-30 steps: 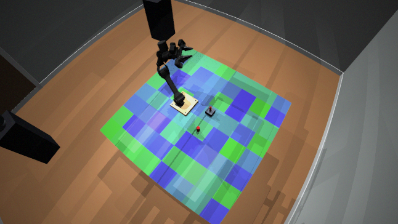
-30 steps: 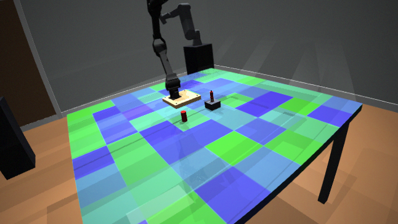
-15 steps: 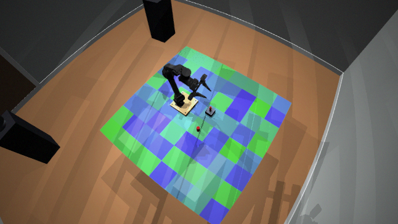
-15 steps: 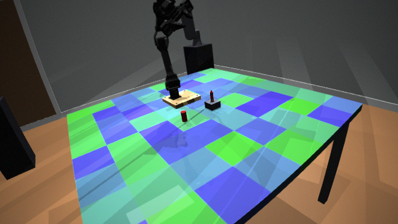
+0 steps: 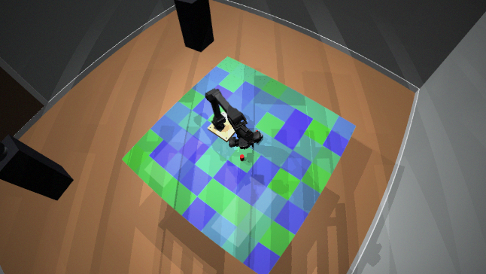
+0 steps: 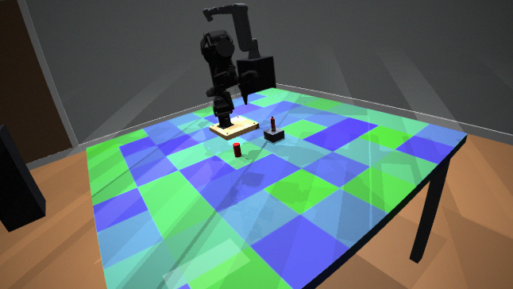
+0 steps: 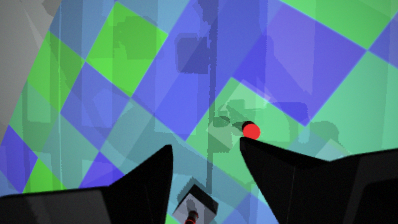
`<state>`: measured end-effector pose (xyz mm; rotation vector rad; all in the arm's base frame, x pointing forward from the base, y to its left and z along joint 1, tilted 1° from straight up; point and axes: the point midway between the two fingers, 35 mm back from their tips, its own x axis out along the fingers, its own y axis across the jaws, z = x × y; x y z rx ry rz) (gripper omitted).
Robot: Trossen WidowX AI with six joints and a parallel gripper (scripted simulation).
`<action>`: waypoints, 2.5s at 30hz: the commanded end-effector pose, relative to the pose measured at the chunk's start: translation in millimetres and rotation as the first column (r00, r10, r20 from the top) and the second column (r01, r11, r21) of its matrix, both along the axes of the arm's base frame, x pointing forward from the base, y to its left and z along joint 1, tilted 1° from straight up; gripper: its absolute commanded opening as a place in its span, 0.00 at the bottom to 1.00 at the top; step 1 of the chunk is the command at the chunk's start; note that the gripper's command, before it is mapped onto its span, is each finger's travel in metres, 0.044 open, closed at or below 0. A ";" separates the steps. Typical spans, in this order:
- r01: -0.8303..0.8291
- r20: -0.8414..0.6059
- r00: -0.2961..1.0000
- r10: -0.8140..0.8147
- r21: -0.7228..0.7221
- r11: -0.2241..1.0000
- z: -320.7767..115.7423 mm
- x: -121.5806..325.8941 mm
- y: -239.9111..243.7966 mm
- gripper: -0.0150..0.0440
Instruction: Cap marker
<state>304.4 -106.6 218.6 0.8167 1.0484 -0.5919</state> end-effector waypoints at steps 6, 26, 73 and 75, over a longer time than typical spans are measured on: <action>0.074 -0.375 0.925 -0.059 0.026 0.997 -83.1 -29.4 -16.7 0.66; 0.075 -0.379 0.923 -0.059 0.026 0.997 -135.1 -30.6 -16.3 0.66; 0.075 -0.380 0.923 -0.059 0.027 0.997 -186.7 -30.6 -16.7 0.39; 0.075 -0.379 0.923 -0.059 0.026 0.997 -186.5 -30.5 -16.7 0.33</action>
